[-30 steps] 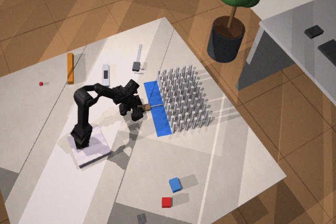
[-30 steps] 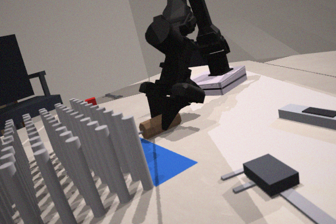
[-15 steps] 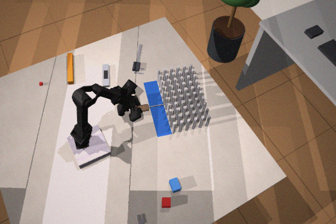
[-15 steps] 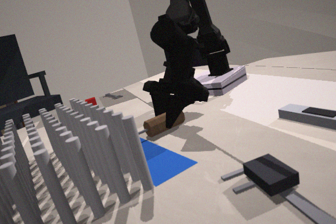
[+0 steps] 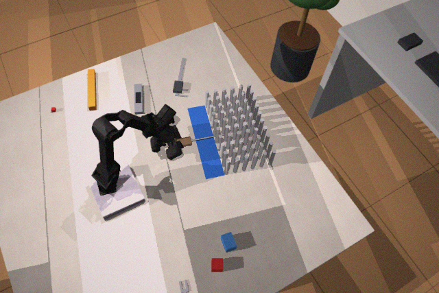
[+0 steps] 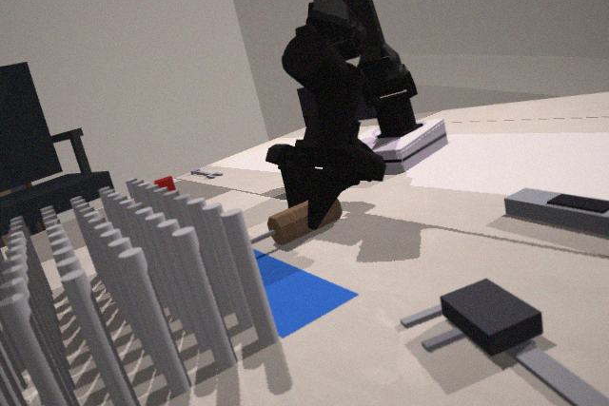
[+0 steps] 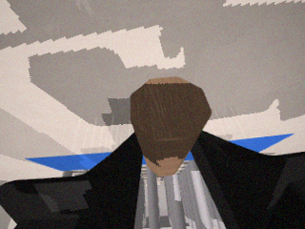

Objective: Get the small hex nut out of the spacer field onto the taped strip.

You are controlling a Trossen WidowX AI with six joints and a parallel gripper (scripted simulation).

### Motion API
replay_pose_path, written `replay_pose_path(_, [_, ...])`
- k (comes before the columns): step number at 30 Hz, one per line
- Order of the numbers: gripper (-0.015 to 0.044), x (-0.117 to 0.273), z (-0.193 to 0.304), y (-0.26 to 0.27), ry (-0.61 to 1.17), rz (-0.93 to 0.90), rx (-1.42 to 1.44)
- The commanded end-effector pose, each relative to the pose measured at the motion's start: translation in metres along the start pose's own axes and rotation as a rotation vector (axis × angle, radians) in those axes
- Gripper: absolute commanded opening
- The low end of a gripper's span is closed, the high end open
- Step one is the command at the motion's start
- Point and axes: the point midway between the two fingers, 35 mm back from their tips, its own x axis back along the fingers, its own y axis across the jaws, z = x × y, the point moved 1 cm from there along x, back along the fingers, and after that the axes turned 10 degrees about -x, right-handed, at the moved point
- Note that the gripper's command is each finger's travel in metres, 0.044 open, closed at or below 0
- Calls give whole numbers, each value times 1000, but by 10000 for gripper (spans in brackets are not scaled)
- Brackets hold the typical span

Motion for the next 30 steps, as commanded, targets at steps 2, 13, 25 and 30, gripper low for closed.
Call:
replay_pose_path(2, [0, 3, -3, 1, 1, 1, -5])
replay_pose_path(13, [0, 8, -10, 2, 0, 1, -5])
replay_pose_path(25, [0, 13, -18, 4, -1, 1, -5])
replay_pose_path(30, [0, 15, -22, 4, -1, 1, -5])
